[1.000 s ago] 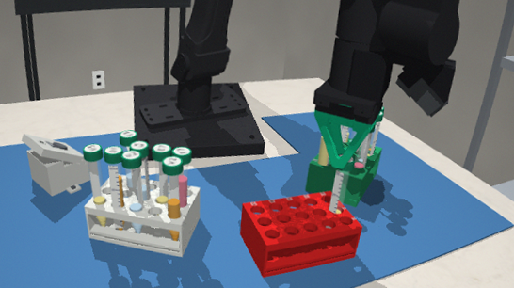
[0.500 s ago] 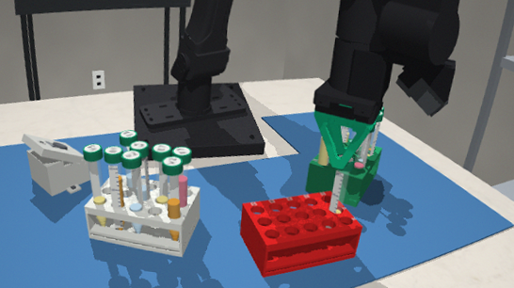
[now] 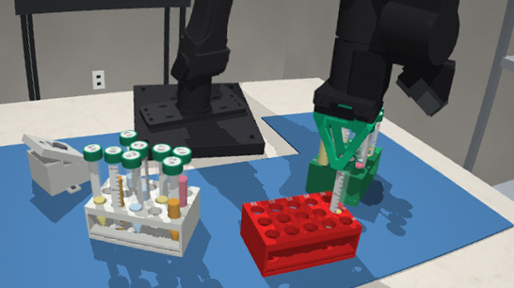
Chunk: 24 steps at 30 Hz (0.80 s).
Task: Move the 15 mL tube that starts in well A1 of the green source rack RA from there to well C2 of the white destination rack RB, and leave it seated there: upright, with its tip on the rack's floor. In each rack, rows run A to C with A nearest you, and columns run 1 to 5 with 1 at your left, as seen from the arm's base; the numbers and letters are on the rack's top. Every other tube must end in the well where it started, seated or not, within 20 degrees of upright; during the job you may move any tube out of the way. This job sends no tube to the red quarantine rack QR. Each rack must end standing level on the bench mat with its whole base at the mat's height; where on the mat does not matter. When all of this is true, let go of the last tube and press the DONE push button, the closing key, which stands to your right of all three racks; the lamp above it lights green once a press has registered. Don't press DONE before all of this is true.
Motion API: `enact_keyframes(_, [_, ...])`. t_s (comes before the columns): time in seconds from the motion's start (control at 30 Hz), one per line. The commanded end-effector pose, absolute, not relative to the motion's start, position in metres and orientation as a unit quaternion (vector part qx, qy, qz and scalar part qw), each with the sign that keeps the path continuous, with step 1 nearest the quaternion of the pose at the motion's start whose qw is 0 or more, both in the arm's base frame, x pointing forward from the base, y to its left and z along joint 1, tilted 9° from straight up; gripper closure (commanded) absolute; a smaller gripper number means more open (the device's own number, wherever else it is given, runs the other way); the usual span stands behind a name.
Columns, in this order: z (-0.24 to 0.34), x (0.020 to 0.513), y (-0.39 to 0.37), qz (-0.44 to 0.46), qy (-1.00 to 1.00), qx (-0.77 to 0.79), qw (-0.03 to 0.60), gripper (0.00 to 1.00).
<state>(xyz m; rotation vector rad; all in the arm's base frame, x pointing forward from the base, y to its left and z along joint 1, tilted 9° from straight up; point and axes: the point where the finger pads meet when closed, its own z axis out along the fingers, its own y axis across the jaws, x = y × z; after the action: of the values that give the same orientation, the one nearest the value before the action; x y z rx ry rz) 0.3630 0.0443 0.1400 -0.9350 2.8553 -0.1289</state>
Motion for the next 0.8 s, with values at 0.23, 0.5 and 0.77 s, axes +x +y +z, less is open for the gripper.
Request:
enact_keyframes(0.23, [0.152,0.363,0.045,-0.044,0.947,-0.310,0.075,0.70])
enact_keyframes(0.5, [0.167,0.359,0.045,-0.044,0.947,-0.310,0.075,0.70])
enact_keyframes(0.77, [0.188,0.354,0.046,-0.044,0.947,-0.310,0.075,0.70])
